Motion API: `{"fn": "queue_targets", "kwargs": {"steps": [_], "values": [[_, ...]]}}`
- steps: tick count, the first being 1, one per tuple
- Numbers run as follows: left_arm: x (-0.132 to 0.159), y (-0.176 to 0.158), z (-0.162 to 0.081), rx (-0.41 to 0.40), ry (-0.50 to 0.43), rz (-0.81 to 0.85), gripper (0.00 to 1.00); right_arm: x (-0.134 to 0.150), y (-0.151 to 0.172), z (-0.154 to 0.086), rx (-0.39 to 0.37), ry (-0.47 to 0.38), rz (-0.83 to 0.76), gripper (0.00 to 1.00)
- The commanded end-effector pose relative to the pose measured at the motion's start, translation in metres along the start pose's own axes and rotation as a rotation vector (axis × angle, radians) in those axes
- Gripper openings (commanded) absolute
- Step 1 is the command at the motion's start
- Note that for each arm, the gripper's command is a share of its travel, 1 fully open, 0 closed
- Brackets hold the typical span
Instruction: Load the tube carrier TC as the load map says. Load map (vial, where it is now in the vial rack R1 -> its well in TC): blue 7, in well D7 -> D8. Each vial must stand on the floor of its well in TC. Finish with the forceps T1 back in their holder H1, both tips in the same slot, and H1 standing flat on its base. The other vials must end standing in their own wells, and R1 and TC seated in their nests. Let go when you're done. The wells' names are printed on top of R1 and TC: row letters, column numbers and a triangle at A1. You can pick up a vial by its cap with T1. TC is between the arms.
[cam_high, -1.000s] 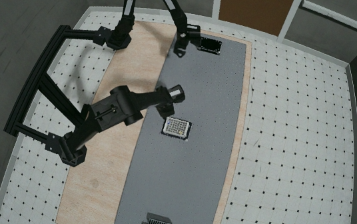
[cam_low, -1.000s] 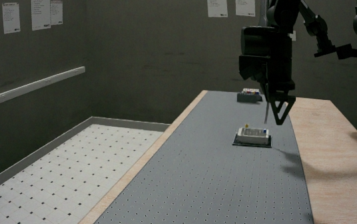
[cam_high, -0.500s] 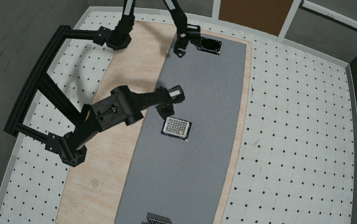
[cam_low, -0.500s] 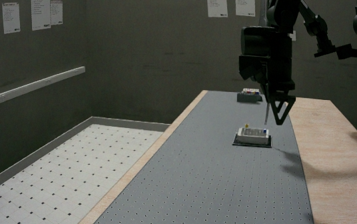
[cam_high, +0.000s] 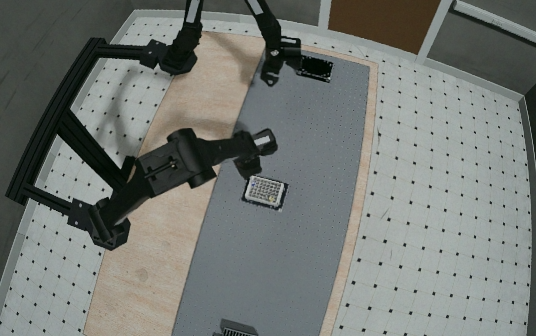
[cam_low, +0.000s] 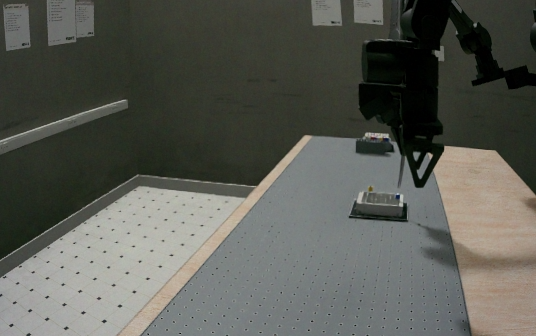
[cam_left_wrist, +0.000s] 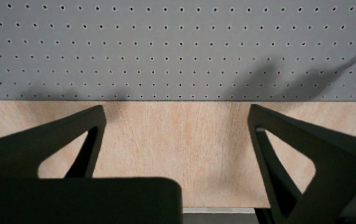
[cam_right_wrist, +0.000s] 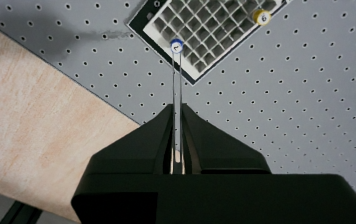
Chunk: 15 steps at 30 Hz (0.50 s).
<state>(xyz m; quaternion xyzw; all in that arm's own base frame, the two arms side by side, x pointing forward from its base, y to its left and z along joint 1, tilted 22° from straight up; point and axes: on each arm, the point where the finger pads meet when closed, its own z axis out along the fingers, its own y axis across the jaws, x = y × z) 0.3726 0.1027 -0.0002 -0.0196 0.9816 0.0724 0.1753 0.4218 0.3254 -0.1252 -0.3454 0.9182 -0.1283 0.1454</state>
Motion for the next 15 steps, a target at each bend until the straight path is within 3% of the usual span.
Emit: {"fn": "queue_targets", "kwargs": {"steps": [1, 15], "values": [[-0.008, 0.0008, -0.0022, -0.003, -0.016, 0.008, 1.0, -0.0066, -0.0053, 0.0162, 0.0, 0.001, 0.01, 0.07], [-0.008, 0.0008, -0.0022, -0.003, -0.016, 0.008, 1.0, -0.0079, -0.0053, 0.0185, 0.0, -0.001, 0.011, 0.07]]}}
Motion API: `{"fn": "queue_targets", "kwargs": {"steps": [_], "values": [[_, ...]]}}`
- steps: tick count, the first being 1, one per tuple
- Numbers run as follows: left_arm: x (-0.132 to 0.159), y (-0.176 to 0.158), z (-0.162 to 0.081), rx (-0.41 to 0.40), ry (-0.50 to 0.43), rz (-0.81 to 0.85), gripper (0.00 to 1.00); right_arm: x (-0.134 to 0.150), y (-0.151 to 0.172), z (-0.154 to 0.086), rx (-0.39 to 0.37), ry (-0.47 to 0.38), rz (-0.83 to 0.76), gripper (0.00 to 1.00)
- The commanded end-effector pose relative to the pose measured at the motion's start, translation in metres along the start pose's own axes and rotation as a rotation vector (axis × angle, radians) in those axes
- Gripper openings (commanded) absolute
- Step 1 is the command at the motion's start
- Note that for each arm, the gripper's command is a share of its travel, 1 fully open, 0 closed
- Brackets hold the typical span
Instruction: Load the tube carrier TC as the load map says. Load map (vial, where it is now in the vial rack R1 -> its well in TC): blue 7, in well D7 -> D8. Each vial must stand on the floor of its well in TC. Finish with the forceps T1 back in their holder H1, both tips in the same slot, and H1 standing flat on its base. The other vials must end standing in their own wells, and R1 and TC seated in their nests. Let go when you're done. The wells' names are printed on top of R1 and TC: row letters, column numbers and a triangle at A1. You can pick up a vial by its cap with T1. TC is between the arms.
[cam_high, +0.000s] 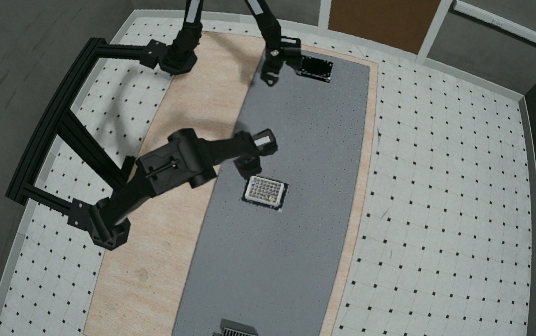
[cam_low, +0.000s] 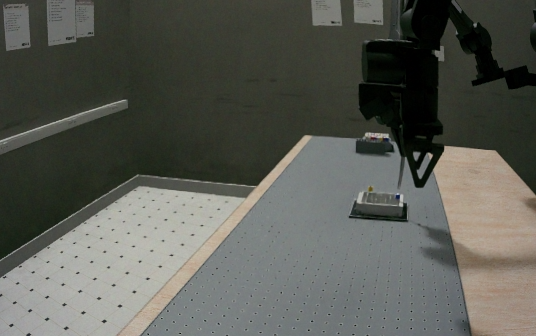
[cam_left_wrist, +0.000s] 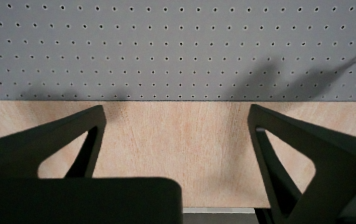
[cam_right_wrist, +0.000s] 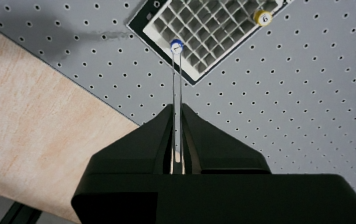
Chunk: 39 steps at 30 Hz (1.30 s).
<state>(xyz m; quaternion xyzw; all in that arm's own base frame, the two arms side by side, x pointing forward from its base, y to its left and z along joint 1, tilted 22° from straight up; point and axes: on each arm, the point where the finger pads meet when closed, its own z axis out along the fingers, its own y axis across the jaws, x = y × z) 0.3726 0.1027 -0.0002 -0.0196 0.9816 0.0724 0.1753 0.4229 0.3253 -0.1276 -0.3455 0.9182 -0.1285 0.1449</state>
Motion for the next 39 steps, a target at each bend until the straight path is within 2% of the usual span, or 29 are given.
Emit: {"fn": "queue_targets", "kwargs": {"steps": [1, 39], "values": [[-0.008, 0.0008, -0.0022, -0.003, -0.016, 0.008, 1.0, -0.0077, -0.0054, 0.016, 0.0, -0.002, 0.011, 0.07], [-0.008, 0.0008, -0.0022, -0.003, -0.016, 0.008, 1.0, -0.0046, -0.0051, 0.0191, 0.0, 0.005, 0.01, 0.07]]}}
